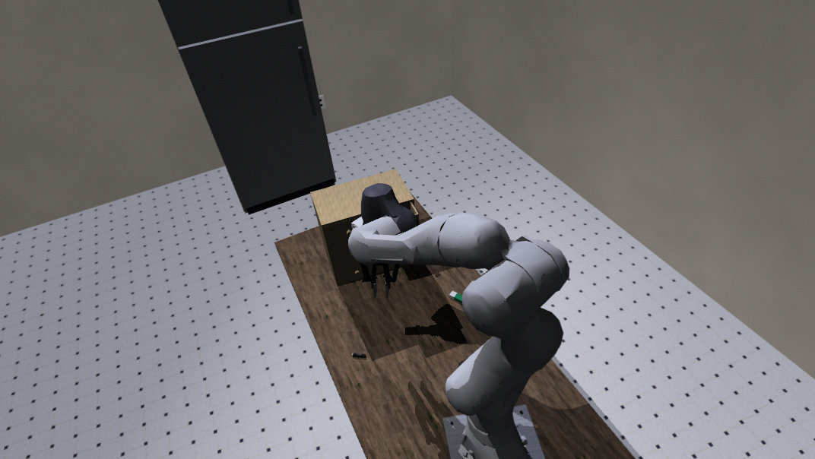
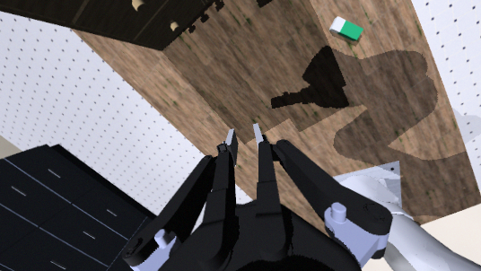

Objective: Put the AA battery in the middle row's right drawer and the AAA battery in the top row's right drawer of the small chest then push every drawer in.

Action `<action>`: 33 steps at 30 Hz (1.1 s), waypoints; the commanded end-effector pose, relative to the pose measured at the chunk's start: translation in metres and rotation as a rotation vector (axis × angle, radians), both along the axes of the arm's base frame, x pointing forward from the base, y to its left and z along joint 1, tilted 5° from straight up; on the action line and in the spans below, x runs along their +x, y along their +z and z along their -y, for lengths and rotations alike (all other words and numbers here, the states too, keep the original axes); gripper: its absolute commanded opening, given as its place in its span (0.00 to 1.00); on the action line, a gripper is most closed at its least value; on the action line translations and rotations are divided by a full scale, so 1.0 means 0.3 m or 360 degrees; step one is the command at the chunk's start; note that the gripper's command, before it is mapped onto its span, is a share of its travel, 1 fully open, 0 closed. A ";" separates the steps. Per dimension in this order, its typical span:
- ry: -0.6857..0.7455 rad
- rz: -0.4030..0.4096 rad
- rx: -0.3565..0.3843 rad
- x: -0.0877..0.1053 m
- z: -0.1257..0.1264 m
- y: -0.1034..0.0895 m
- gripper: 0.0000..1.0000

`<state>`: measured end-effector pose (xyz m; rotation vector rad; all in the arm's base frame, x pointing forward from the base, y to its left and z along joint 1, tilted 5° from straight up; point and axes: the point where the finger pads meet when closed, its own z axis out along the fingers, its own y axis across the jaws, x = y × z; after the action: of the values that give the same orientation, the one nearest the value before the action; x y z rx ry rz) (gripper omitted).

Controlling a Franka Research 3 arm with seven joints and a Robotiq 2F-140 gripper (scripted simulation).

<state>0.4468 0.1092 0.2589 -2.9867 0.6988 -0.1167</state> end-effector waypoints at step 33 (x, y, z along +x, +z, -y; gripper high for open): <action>0.0529 0.0021 -0.0068 0.006 -0.075 -0.088 0.20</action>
<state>0.4480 0.1321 0.2334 -3.0831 0.2256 -0.1303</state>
